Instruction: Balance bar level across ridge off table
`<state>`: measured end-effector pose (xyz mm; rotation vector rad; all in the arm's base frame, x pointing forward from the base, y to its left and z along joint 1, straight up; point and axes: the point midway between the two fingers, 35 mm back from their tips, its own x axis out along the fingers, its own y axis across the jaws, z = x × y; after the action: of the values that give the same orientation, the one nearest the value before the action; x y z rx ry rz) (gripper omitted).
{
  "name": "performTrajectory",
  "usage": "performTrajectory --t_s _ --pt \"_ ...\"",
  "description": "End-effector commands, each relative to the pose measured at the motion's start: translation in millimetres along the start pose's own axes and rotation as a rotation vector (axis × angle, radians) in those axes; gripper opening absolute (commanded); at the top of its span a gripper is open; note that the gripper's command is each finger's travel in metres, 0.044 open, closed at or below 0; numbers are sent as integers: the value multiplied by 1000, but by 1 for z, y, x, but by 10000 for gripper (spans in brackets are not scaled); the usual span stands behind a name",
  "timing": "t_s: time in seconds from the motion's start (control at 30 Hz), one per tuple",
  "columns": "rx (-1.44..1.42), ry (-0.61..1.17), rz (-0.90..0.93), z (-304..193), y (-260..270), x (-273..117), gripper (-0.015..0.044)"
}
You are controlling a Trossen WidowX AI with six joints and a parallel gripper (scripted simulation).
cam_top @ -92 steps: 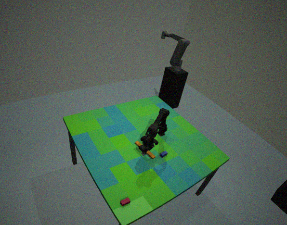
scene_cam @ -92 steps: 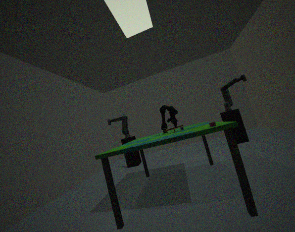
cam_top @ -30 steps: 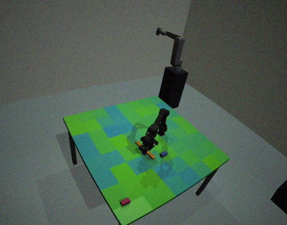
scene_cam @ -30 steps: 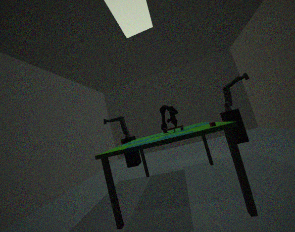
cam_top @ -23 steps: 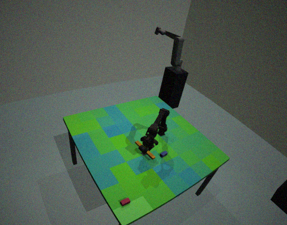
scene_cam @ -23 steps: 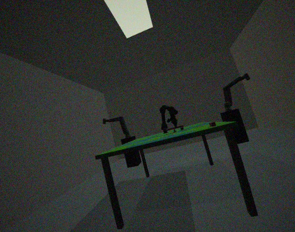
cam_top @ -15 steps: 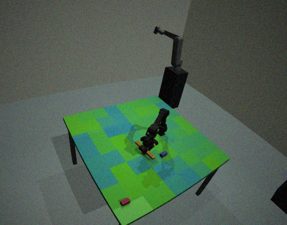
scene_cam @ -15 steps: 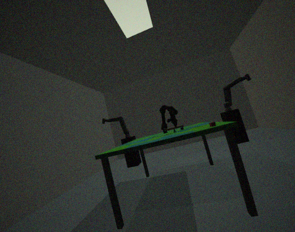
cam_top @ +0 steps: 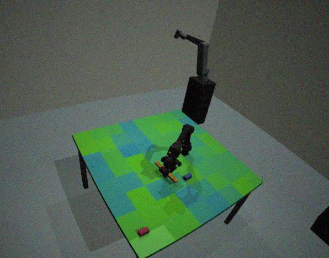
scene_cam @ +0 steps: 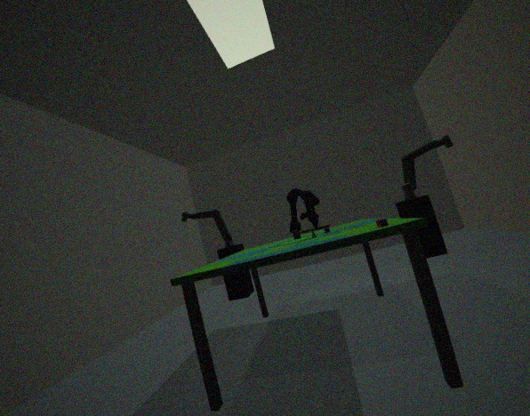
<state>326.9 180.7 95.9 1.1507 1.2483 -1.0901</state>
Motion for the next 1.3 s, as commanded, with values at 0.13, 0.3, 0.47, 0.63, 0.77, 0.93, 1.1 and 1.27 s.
performTrajectory --t_s 0.13,0.3,0.47,0.63,0.77,0.93,1.1,1.27 --pt "0 0 -1 0 0 0 167" --pt "0 0 -1 0 0 0 167" --pt "0 0 -1 0 0 0 167" --pt "0 0 -1 0 0 0 168" --pt "0 0 -1 0 0 0 169" --pt "0 0 -1 0 0 0 170" --pt "0 0 -1 0 0 0 171" --pt "0 0 -1 0 0 0 172"
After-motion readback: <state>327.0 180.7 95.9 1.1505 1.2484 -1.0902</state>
